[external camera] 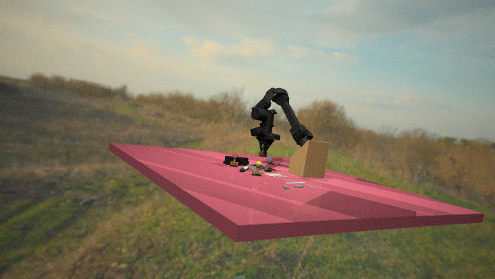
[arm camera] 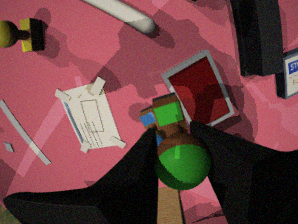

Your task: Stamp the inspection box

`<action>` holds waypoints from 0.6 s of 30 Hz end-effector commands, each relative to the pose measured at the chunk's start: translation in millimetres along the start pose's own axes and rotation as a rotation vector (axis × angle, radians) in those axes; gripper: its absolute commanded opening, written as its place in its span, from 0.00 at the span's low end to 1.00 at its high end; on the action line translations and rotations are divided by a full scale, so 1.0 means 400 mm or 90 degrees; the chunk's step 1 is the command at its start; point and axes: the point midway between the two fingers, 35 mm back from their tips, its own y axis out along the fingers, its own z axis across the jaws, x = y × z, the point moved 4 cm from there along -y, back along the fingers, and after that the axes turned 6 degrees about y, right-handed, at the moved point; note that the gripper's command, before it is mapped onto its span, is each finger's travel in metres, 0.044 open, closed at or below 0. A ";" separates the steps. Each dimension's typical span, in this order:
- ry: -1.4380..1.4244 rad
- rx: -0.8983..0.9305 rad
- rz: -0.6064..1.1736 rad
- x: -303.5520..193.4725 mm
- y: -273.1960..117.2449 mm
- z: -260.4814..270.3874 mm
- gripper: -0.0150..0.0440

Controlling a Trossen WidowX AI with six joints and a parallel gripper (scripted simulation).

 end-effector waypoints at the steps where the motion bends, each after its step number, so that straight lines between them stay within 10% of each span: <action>1: 0.030 0.006 -0.001 -0.003 -0.001 0.053 0.25; 18: 0.146 -0.001 -0.004 -0.068 0.009 0.260 0.25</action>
